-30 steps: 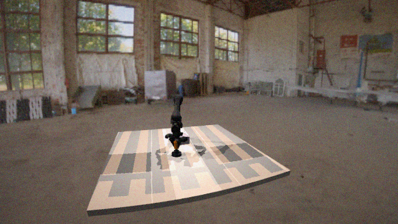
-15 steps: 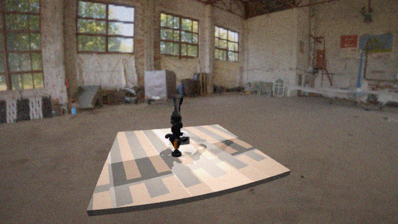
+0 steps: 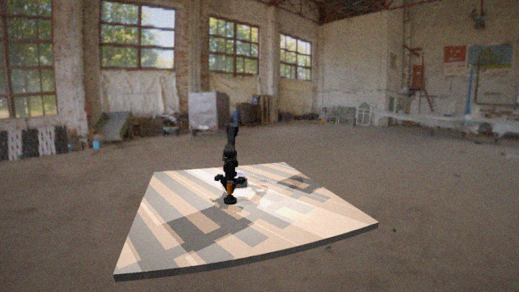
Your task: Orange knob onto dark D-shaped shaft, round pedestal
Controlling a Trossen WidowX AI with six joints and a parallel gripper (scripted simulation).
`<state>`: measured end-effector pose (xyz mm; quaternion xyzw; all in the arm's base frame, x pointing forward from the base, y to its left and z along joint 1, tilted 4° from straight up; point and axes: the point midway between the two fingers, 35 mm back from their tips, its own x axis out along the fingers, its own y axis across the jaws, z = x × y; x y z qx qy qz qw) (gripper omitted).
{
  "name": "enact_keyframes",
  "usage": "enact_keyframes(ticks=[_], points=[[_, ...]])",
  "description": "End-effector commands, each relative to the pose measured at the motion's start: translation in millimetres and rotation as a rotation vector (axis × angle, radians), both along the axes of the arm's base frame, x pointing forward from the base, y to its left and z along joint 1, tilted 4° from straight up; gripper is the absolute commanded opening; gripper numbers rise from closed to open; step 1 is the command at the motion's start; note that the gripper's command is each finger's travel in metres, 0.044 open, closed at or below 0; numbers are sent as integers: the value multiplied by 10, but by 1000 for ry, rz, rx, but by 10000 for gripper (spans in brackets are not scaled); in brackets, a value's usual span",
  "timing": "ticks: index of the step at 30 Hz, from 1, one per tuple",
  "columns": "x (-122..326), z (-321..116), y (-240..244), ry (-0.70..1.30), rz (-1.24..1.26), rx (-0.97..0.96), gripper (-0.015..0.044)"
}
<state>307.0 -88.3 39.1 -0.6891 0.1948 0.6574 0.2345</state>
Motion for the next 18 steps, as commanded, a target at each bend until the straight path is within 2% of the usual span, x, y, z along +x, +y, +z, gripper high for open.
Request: enact_keyframes(ticks=[1,18], points=[[28,15,-5,-7,25,-2,0],[3,-33,1,-7,25,-2,0]])
